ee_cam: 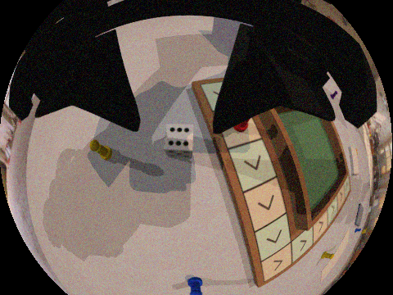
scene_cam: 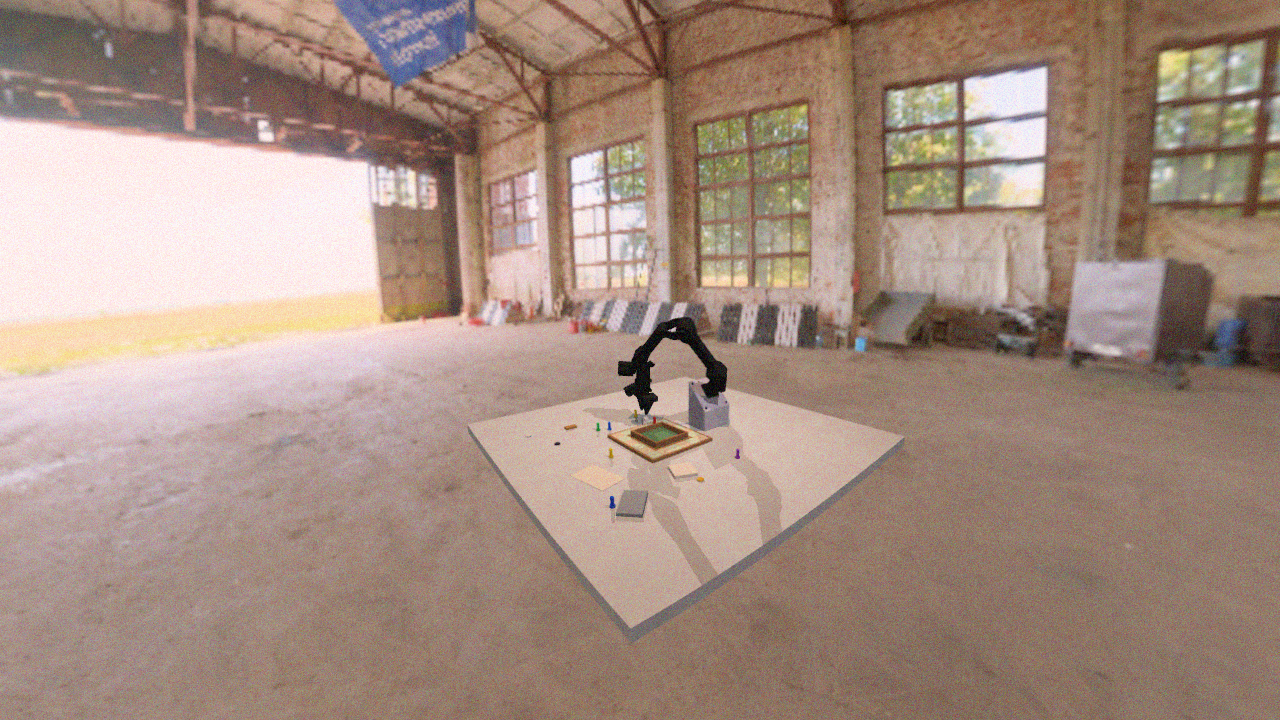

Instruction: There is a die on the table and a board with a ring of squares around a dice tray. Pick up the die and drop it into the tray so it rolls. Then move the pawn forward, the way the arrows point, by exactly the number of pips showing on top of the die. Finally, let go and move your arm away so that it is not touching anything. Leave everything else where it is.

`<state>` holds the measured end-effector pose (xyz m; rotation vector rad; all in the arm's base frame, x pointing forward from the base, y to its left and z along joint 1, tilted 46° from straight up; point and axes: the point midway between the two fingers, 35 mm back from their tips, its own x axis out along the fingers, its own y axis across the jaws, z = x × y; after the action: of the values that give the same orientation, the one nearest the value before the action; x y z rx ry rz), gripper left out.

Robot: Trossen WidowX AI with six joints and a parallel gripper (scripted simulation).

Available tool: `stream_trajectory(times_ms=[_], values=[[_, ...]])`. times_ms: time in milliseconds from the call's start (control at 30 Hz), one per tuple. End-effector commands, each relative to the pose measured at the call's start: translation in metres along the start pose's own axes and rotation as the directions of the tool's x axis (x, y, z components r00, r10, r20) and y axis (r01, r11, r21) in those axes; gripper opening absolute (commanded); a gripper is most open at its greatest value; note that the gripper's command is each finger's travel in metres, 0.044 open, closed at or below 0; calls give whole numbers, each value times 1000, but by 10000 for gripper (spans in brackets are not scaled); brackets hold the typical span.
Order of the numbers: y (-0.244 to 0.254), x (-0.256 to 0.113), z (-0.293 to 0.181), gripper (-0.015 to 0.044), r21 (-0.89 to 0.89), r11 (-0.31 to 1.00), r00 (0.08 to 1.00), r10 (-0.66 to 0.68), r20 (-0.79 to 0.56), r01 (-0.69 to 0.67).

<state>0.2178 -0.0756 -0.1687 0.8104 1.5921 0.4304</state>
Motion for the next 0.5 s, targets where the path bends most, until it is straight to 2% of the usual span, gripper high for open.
stream_trajectory(times_ms=[0, 467], values=[[1, 8, -2, 275, 7, 1000, 1000, 6, -2, -6], [1, 30, -2, 275, 7, 1000, 1000, 7, -2, -7]])
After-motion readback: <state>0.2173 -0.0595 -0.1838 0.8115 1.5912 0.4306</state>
